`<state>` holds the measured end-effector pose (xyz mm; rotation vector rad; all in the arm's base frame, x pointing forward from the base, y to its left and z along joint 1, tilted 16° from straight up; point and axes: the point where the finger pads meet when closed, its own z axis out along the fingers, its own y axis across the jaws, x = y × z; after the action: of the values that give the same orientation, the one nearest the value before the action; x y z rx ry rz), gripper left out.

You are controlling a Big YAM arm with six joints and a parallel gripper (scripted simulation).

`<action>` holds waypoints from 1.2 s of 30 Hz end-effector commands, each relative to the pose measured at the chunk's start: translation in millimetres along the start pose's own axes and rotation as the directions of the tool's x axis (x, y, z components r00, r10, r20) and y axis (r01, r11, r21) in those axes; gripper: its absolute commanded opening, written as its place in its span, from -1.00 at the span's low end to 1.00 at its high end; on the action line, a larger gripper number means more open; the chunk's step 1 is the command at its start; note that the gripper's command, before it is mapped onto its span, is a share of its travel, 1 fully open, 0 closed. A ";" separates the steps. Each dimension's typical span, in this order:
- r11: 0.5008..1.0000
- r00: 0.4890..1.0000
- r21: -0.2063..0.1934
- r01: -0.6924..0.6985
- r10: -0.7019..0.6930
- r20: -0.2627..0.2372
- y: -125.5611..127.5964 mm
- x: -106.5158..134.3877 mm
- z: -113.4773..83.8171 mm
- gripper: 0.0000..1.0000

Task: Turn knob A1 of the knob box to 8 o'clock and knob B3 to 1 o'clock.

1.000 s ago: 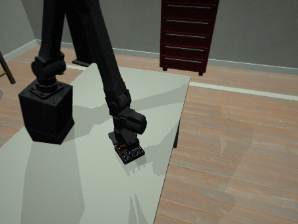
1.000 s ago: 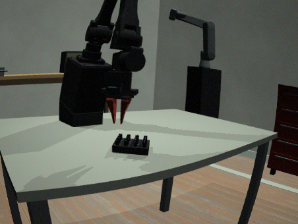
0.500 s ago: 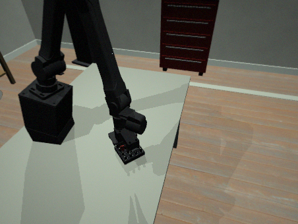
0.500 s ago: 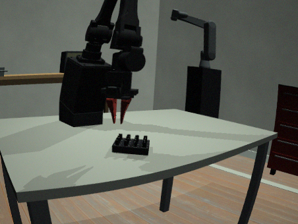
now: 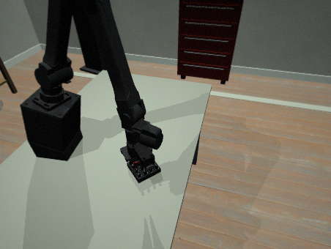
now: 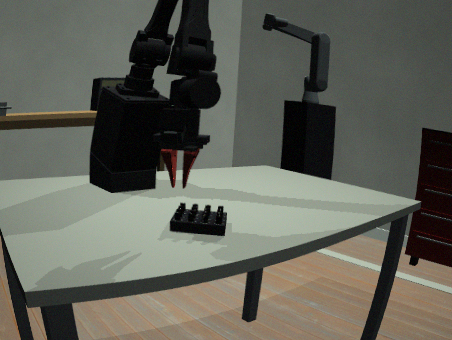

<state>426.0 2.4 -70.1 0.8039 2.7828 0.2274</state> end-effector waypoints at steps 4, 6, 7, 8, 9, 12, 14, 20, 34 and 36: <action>1.000 1.000 -0.003 0.001 -0.001 0.007 3.8 -0.1 4.8 -0.63; 1.000 1.000 -0.004 0.002 -0.002 0.008 4.9 -1.0 5.8 -0.63; 1.000 1.000 -0.005 0.002 -0.002 0.010 5.5 -2.0 6.4 -0.63; 1.000 1.000 -0.006 0.002 -0.001 0.012 5.9 -2.9 7.0 -0.63; 1.000 1.000 -0.007 0.001 -0.001 0.014 6.3 -4.0 7.6 -0.63; 1.000 1.000 -0.009 0.001 -0.001 0.017 7.7 -6.1 9.1 -0.63; 1.000 1.000 -0.008 0.003 -0.003 0.015 7.8 -6.2 10.0 -0.63; 1.000 1.000 -0.013 0.001 -0.001 0.023 9.9 -9.9 16.9 -0.63; 1.000 1.000 -0.012 0.003 -0.003 0.021 9.9 -8.0 33.5 -0.63; 1.000 1.000 -0.011 0.001 -0.001 0.021 9.0 -8.3 35.7 -0.63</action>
<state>431.2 5.6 -101.4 0.8048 2.7857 0.2266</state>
